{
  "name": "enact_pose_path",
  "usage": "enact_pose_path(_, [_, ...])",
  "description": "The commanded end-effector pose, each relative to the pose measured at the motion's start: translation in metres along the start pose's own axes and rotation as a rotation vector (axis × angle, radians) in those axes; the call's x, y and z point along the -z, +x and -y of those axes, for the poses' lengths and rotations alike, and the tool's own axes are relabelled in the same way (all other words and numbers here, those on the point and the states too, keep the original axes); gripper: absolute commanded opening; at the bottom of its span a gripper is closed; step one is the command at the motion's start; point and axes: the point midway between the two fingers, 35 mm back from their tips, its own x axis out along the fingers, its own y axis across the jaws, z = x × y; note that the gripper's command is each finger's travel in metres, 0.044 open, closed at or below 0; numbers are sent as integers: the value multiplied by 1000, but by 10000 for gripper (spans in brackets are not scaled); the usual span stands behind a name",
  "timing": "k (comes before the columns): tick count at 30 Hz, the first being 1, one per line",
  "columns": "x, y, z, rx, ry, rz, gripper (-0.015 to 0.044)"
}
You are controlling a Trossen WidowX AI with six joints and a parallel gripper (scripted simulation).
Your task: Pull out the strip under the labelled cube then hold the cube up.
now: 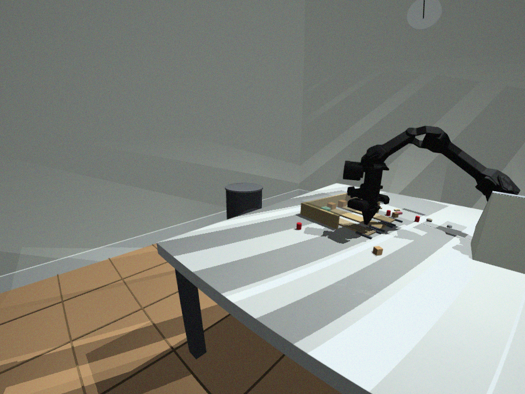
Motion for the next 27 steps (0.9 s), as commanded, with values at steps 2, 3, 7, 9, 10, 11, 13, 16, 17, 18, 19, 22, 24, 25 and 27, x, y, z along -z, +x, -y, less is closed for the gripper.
enact_pose_path(2, [1, 9, 1, 7, -9, -2, 0])
enact_pose_path(3, [1, 11, 1, 8, -9, -2, 0])
enact_pose_path(7, [1, 17, 1, 8, -9, -2, 0])
enact_pose_path(9, [1, 21, 1, 9, -9, -2, 0])
enact_pose_path(10, [2, 22, 1, 9, -9, -2, 0])
enact_pose_path(11, [2, 24, 1, 9, -9, -2, 0])
enact_pose_path(13, [2, 25, 1, 9, -9, -2, 0])
enact_pose_path(16, [2, 25, 1, 9, -9, -2, 0])
enact_pose_path(17, [2, 25, 1, 9, -9, -2, 0])
enact_pose_path(18, [2, 25, 1, 9, -9, -2, 0])
enact_pose_path(19, [2, 25, 1, 9, -9, -2, 0])
enact_pose_path(22, [2, 25, 1, 9, -9, -2, 0])
enact_pose_path(24, [2, 25, 1, 9, -9, -2, 0])
enact_pose_path(25, [2, 25, 1, 9, -9, -2, 0])
enact_pose_path(27, [2, 25, 1, 9, -9, -2, 0])
